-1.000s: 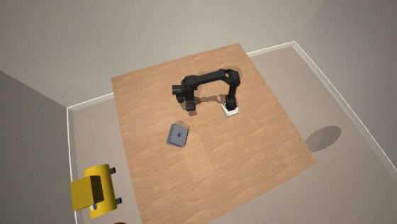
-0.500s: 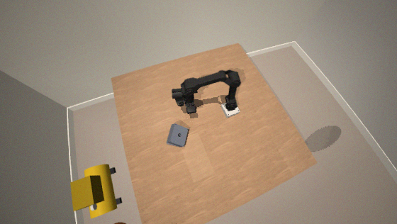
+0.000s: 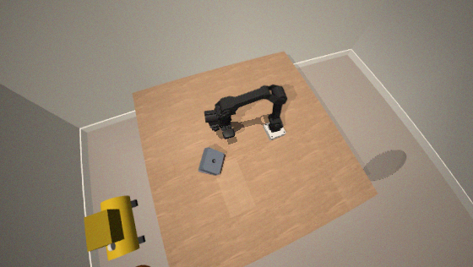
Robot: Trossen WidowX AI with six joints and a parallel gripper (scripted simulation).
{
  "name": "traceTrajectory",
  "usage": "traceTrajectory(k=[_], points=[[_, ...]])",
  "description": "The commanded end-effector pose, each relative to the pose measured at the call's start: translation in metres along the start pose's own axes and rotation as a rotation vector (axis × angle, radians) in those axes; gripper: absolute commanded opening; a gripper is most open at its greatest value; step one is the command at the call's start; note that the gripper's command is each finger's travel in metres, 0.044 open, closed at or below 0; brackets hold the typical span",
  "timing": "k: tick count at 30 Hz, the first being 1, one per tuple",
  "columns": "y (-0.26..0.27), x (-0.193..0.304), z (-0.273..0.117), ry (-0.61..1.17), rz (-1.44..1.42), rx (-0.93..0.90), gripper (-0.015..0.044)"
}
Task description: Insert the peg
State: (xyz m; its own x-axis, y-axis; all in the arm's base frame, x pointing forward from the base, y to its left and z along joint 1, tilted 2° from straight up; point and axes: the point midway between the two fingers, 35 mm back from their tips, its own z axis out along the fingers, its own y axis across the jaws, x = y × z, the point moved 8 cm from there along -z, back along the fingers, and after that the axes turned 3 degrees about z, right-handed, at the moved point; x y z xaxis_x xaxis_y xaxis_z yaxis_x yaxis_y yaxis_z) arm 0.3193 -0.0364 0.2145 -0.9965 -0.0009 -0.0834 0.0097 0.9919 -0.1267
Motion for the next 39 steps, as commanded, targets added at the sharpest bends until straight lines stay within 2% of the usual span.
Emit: traceTrajectory(k=[1, 39], points=[[0.006, -0.003, -0.001, -0.009, -0.039, 0.018, 0.0000], [0.059, -0.015, -0.016, -0.083, -0.301, 0.122, 0.0000]])
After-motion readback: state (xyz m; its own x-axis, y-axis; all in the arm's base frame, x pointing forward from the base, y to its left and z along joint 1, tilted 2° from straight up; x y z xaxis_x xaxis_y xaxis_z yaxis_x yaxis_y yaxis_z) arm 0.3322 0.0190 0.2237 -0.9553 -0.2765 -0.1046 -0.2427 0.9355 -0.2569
